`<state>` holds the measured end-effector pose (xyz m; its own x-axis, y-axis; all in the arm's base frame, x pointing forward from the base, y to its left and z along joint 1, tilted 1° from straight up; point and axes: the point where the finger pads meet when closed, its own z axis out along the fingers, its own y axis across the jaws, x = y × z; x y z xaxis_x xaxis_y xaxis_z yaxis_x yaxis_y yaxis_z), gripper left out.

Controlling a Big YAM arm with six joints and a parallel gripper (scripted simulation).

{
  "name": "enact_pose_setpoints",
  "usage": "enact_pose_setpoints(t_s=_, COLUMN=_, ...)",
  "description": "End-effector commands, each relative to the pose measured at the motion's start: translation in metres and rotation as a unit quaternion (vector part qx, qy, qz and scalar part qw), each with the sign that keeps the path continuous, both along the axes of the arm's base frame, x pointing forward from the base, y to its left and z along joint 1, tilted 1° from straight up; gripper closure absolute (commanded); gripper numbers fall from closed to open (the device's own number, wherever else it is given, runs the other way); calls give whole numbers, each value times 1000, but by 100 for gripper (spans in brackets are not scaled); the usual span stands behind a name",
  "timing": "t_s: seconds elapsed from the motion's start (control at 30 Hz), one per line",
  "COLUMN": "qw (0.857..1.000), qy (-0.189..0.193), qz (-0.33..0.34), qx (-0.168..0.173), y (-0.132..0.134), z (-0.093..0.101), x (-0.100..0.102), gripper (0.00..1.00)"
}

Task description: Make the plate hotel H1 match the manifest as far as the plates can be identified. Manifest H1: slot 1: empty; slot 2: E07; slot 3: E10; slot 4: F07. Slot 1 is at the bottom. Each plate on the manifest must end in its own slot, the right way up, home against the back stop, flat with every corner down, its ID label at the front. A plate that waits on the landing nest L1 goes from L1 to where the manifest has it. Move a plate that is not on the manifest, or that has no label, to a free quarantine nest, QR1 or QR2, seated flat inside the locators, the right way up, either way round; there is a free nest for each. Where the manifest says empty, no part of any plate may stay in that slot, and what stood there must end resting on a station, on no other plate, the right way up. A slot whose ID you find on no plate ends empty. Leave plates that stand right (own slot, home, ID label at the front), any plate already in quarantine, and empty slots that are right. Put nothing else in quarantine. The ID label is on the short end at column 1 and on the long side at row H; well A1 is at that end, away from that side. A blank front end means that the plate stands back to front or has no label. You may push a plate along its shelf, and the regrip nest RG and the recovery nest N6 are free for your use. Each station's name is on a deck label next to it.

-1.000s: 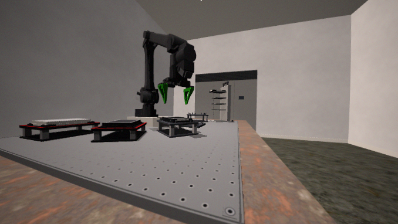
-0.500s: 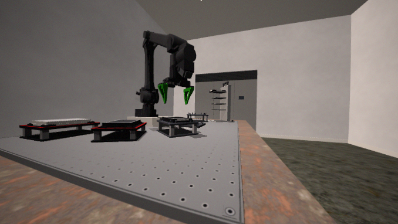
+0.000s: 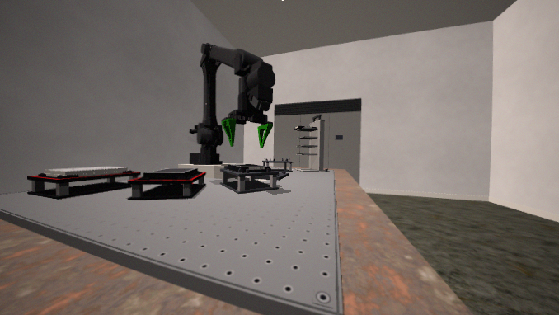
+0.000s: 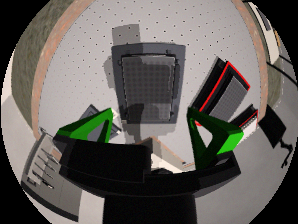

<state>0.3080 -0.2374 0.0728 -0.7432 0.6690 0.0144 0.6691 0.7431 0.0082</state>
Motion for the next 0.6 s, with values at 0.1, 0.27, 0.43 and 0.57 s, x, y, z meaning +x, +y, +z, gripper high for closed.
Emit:
enact_pose_setpoints(t_s=0.1, qw=1000, qy=-2, qz=1, qx=-1, y=2, z=-13, x=7, gripper=0)
enact_pose_setpoints(t_s=0.27, qw=1000, qy=-2, qz=1, qx=-1, y=2, z=-17, x=7, gripper=0)
enact_pose_setpoints(t_s=0.43, qw=1000, qy=-2, qz=1, qx=-1, y=3, z=-23, x=7, gripper=0)
enact_pose_setpoints(t_s=0.57, qw=1000, qy=-2, qz=1, qx=-1, y=3, z=-29, x=7, gripper=0)
